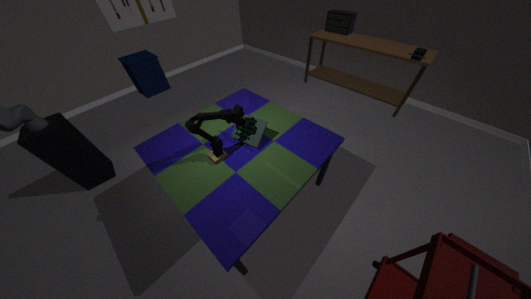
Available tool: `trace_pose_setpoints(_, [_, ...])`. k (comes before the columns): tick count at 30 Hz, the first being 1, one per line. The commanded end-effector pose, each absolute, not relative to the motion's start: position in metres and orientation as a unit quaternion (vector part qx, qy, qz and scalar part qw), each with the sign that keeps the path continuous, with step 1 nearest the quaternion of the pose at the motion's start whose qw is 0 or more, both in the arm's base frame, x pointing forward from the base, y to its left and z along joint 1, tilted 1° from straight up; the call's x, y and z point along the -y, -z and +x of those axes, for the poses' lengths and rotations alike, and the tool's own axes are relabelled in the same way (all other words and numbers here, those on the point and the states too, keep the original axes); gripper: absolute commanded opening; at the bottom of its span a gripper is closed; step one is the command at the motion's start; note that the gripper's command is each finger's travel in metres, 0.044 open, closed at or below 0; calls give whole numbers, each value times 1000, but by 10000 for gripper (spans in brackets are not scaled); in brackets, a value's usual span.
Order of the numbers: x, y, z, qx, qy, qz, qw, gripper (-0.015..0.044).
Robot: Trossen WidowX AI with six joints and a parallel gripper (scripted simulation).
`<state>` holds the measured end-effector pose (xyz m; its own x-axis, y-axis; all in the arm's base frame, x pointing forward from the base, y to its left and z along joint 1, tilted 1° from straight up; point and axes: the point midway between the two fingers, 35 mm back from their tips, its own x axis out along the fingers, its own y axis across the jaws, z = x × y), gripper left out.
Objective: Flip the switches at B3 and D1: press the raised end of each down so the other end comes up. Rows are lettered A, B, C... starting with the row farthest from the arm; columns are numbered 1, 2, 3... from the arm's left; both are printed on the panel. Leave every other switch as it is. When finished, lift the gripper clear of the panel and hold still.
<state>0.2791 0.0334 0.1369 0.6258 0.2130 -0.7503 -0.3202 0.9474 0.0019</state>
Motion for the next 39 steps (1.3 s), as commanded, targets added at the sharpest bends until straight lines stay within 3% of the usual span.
trace_pose_setpoints(1, [-33, -137, 279, -407, -144, -65, 900, 0])
trace_pose_setpoints(39, [-34, -133, 282, -407, -144, -64, 900, 0])
